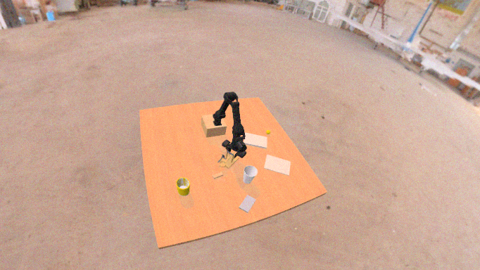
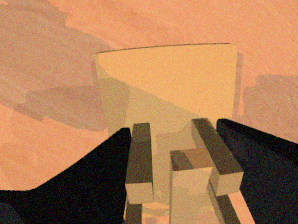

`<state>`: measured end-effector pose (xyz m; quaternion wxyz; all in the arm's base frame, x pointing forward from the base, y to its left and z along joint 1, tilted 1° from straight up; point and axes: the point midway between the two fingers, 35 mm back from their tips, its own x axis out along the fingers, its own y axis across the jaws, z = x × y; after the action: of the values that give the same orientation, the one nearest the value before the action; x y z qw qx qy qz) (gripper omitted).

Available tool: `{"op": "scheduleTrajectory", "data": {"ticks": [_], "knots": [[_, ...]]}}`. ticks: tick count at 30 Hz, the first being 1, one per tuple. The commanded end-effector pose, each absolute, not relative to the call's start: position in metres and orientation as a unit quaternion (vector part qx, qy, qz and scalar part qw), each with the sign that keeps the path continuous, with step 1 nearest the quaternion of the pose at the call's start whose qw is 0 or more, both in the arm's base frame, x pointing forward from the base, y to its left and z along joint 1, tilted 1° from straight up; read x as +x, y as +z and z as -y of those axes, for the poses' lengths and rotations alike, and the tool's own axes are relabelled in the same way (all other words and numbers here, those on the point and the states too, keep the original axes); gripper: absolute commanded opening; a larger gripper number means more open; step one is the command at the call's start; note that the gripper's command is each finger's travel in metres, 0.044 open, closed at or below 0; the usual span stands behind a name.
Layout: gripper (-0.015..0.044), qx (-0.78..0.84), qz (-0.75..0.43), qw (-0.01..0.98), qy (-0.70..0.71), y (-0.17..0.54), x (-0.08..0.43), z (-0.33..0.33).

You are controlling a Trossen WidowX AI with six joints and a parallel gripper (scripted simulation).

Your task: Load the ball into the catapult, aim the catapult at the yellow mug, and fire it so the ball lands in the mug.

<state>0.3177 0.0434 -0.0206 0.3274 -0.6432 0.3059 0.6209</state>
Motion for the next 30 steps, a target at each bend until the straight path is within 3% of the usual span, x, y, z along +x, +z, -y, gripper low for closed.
{"op": "scheduleTrajectory", "data": {"ticks": [1,4,9,14,30], "knots": [[0.0151,-0.644,-0.304,0.329,0.620,-0.021,0.319,-0.044],[0.0131,-0.644,-0.304,0.329,0.620,-0.021,0.319,-0.044],[0.0000,-0.643,-0.306,0.328,0.621,0.027,0.317,-0.043],[0.0000,-0.640,-0.313,0.335,0.617,0.029,0.317,-0.037],[0.0000,-0.529,-0.473,0.490,0.507,0.027,0.308,0.093]]}}
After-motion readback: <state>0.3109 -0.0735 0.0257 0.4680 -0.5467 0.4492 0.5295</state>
